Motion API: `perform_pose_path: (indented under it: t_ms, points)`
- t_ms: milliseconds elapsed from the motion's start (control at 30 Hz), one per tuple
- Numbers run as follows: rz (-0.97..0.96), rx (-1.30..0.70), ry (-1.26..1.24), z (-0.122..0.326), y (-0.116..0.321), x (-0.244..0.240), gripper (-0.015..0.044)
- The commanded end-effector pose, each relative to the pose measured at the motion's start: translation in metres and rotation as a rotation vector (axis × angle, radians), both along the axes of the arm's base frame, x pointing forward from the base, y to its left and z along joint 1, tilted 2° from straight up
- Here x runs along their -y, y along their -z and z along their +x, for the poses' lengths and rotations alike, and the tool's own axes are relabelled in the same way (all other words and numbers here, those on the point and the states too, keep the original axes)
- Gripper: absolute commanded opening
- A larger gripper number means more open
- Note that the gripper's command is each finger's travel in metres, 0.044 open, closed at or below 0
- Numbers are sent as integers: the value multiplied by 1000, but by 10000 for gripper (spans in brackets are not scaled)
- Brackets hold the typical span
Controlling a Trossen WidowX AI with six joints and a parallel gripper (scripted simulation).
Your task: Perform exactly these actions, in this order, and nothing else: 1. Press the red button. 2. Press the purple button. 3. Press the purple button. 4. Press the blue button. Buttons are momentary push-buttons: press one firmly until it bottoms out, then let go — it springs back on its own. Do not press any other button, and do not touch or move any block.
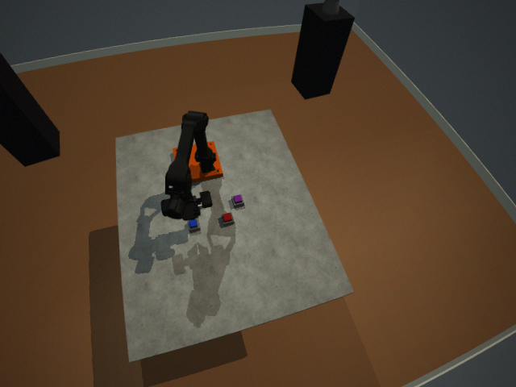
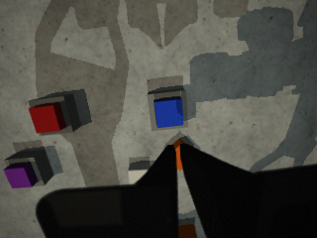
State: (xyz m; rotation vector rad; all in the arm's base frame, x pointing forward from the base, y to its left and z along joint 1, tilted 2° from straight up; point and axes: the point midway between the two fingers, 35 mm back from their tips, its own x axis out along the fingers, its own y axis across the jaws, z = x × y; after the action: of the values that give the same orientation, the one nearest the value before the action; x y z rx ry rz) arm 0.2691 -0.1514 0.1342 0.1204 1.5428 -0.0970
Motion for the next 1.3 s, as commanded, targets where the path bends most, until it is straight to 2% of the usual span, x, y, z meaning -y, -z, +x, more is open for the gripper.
perform_pose_path:
  t_ms: [0,100,167,1267]
  points:
    - [1,0,-25,3,10,4,20]
    - [1,0,-25,4,51,4,20]
    - [1,0,-25,3,62,3,20]
    - [1,0,-25,4,95,2,20]
